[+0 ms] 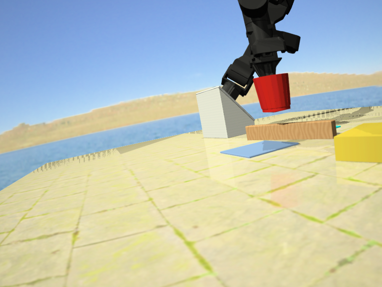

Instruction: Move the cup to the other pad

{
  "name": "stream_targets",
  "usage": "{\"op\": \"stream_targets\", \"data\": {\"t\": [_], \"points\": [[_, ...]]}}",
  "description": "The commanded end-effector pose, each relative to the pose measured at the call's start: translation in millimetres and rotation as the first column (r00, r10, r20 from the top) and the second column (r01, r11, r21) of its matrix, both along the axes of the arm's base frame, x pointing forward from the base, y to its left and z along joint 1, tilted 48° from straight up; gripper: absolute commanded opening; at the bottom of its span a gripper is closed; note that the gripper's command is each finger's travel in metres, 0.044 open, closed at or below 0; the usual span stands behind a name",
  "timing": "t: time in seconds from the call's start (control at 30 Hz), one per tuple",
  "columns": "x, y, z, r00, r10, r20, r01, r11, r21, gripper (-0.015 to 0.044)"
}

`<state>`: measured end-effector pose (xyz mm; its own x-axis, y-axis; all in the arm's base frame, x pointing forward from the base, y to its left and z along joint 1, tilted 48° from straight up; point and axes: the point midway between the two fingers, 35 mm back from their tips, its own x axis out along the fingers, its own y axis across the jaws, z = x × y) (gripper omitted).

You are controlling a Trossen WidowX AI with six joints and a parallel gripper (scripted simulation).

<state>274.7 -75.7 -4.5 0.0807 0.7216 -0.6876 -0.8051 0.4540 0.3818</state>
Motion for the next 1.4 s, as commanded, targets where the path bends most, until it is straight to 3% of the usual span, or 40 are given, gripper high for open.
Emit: {"op": "stream_targets", "data": {"t": [0.0, 1.37], "points": [[-2, 8, 7, 1.000, -0.006, -0.008, 0.006, 1.000, 0.009, 0.0000], [-12, 63, 67, 1.000, -0.006, -0.010, 0.006, 1.000, 0.013, 0.0000]]}}
